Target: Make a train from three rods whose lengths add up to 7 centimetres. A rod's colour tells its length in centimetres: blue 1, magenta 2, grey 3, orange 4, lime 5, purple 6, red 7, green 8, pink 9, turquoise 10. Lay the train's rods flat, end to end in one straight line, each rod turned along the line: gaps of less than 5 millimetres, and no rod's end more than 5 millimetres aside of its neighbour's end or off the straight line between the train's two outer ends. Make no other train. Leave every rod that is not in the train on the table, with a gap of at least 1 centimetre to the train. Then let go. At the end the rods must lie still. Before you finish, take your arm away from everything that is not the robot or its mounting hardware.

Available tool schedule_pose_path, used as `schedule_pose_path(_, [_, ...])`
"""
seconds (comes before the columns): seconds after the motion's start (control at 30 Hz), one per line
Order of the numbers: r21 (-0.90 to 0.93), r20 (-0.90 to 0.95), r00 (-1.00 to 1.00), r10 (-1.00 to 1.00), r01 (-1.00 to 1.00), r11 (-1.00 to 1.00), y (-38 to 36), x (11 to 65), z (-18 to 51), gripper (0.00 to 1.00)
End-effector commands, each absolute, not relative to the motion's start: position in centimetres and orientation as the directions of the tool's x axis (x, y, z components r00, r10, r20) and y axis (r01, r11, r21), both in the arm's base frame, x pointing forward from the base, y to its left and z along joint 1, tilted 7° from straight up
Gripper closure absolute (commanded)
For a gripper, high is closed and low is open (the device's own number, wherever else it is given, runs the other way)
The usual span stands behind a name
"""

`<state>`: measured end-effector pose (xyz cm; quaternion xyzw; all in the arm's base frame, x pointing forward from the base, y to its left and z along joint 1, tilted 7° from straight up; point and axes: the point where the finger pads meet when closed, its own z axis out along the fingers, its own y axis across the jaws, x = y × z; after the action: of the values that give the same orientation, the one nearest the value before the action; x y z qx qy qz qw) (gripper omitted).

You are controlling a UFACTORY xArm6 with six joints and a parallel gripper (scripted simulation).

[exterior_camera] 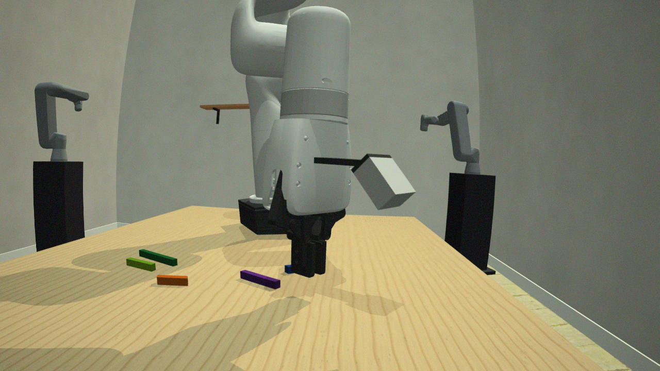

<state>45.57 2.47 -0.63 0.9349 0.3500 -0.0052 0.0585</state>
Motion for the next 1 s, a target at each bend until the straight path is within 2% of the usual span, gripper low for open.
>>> schedule_pose_path(0.0, [0.108,-0.047,0.755,0.654,0.655,-0.748,2.9,45.6,3.4,0.96])
schedule_pose_path(0.3, [0.108,-0.047,0.755,0.654,0.655,-0.748,3.3,45.5,6.8,0.96])
schedule_pose_path(0.77, [0.108,-0.048,0.749,0.661,0.662,-0.742,3.2,45.4,7.0,0.96])
schedule_pose_path(0.97, [0.097,-0.065,0.626,0.777,0.779,-0.619,1.0,44.7,7.2,0.96])
